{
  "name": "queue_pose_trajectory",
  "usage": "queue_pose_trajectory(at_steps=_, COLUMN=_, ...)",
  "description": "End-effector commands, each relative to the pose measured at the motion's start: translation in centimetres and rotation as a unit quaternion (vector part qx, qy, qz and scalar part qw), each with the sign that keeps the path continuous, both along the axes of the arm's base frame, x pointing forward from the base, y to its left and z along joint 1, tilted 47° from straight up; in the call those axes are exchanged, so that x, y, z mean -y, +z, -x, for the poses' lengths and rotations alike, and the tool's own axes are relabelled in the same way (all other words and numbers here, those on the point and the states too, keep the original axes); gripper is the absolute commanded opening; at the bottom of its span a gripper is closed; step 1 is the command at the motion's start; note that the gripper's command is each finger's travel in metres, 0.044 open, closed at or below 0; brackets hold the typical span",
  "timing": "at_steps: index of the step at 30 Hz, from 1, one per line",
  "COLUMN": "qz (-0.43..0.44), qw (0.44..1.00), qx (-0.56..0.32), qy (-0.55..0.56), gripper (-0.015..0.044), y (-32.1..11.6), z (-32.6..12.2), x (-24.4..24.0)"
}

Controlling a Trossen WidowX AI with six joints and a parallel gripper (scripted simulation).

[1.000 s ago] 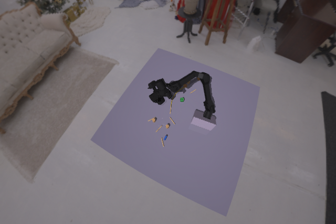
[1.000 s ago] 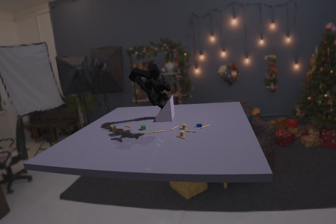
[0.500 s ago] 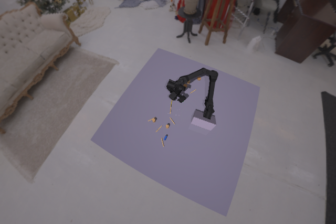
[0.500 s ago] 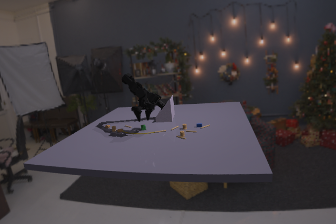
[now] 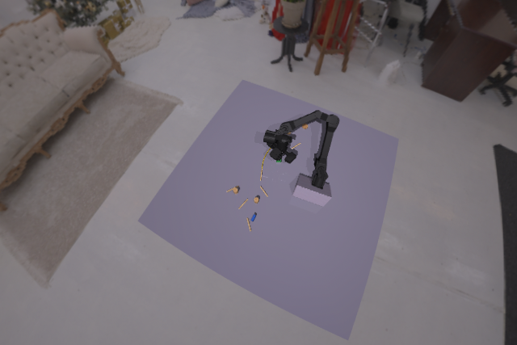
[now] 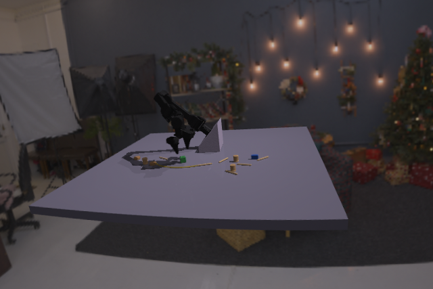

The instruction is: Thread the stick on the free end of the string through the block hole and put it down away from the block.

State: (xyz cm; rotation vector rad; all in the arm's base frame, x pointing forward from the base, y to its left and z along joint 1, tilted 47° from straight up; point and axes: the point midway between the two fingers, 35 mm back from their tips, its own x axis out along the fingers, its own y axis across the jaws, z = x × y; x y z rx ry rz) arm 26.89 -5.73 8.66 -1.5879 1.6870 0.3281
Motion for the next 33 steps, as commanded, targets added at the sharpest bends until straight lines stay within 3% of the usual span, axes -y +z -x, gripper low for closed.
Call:
queue_pose_trajectory(at_steps=1, qz=-0.002, qw=1.000, qx=0.002, qy=-0.003, gripper=0.0440, y=0.0, z=0.1, x=0.0)
queue_pose_trajectory(at_steps=4, qz=-0.005, qw=0.999, qx=0.025, qy=-0.025, gripper=0.0440, y=0.1, z=0.1, x=0.0)
queue_pose_trajectory(at_steps=8, qz=-0.021, qw=0.976, qx=0.159, qy=-0.150, gripper=0.0440, y=0.3, z=0.0, x=-0.2)
queue_pose_trajectory(at_steps=12, qz=-0.036, qw=0.915, qx=0.293, qy=-0.275, gripper=0.0440, y=0.6, z=-0.1, x=-0.4)
queue_pose_trajectory(at_steps=17, qz=-0.054, qw=0.791, qx=0.445, qy=-0.417, gripper=0.0440, y=0.9, z=-0.3, x=-0.6)
queue_pose_trajectory(at_steps=22, qz=-0.068, qw=0.620, qx=0.570, qy=-0.535, gripper=0.0440, y=1.2, z=-0.4, x=-0.8)
queue_pose_trajectory(at_steps=30, qz=-0.078, qw=0.411, qx=0.663, qy=-0.621, gripper=0.0440, y=1.5, z=-0.5, x=-1.0)
queue_pose_trajectory(at_steps=33, qz=-0.079, qw=0.392, qx=0.669, qy=-0.627, gripper=0.0440, y=1.5, z=-0.5, x=-1.0)
